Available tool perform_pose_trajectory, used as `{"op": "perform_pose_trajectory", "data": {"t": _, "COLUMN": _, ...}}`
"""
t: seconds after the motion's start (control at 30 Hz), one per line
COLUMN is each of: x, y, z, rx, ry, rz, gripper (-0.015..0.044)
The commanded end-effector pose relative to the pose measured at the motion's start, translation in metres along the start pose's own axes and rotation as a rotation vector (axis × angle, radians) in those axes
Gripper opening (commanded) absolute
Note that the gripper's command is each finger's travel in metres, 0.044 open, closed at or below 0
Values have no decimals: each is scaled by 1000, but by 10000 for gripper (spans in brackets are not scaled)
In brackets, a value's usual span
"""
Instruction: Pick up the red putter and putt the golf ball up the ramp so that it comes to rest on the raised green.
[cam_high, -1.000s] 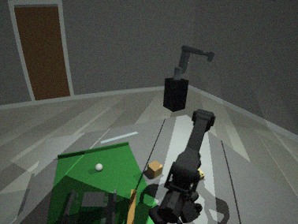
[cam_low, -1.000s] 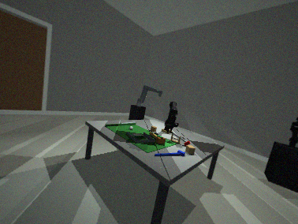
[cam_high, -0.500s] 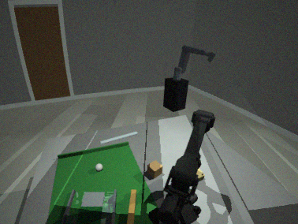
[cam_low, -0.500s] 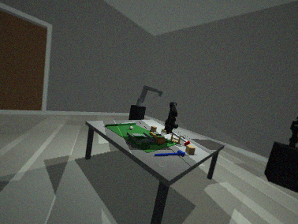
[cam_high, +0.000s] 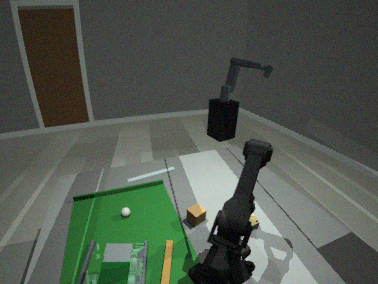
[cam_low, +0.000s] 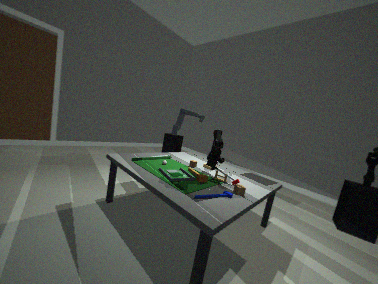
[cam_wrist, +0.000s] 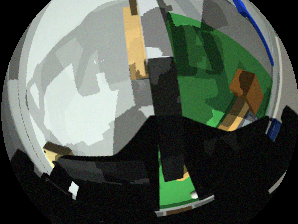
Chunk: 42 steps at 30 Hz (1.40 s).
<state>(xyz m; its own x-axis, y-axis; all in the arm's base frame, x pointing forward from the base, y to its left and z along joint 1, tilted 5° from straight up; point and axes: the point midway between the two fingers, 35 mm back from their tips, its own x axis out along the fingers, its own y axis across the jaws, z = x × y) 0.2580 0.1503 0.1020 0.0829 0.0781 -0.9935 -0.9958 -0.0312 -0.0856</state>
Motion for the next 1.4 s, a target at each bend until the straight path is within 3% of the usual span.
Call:
{"op": "perform_pose_trajectory", "data": {"t": 0.0, "x": 0, "y": 0, "z": 0, "rx": 0, "ry": 0, "rz": -1, "gripper": 20}}
{"op": "perform_pose_trajectory", "data": {"t": 0.23, "x": -11, "y": -2, "z": 1, "rx": 0, "ry": 0, "rz": -1, "gripper": 0}}
{"op": "perform_pose_trajectory", "data": {"t": 0.87, "x": -99, "y": -1, "z": 0, "rx": 0, "ry": 0, "rz": 0, "gripper": 0}}
{"op": "perform_pose_trajectory", "data": {"t": 1.37, "x": -89, "y": -28, "z": -51, "rx": 275, "ry": 20, "rz": 0, "gripper": 0}}
